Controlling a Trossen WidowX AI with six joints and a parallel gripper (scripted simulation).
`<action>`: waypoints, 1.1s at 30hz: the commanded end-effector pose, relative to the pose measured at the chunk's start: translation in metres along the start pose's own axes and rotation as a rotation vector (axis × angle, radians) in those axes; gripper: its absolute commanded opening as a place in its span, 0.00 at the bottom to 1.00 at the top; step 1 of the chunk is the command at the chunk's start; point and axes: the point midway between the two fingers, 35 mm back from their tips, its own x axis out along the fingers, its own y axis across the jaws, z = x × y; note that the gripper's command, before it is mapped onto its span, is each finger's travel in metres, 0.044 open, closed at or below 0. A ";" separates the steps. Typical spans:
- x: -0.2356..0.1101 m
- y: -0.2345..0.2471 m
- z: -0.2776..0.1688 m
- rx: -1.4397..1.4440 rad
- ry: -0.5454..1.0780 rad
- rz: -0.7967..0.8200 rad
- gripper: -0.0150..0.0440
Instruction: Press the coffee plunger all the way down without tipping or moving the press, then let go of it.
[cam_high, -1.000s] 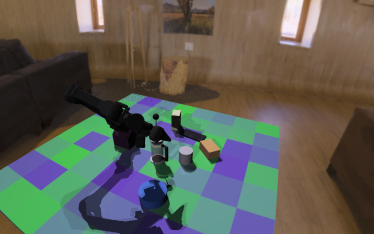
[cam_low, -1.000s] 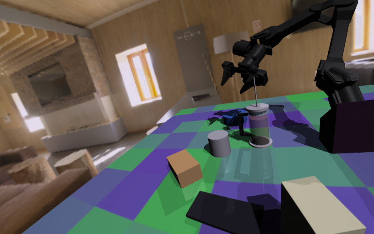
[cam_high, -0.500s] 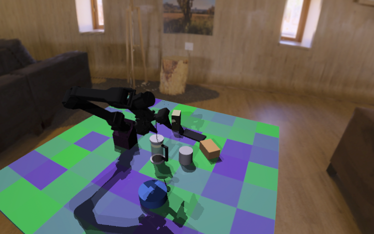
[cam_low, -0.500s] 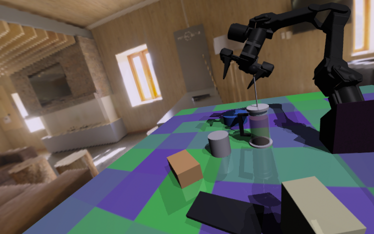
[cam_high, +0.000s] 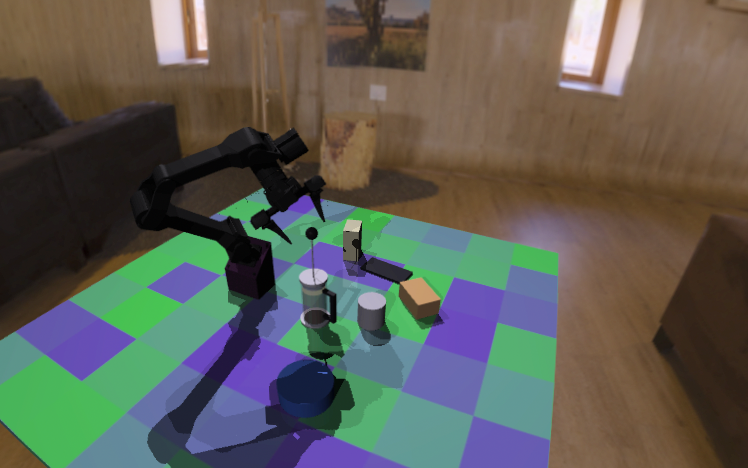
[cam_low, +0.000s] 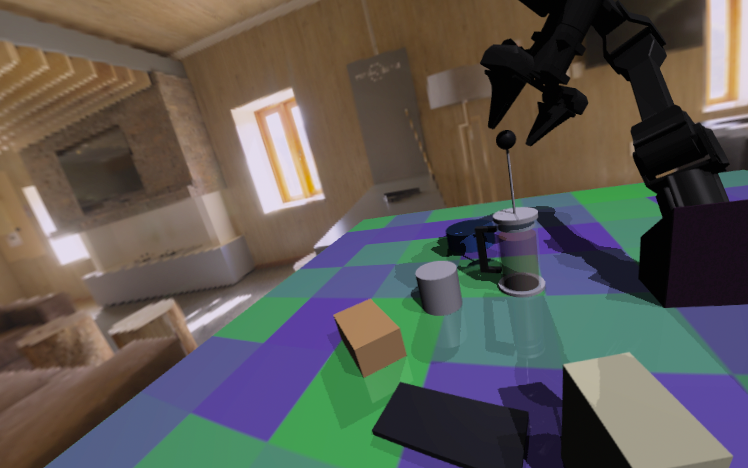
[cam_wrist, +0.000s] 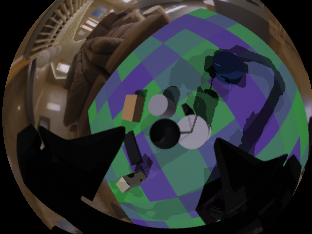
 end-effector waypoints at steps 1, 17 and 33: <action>-0.024 0.006 -0.002 -0.185 -0.162 0.044 1.00; -0.024 -0.003 -0.027 -0.695 -0.477 0.028 1.00; -0.008 0.000 -0.025 -0.707 -0.460 0.032 1.00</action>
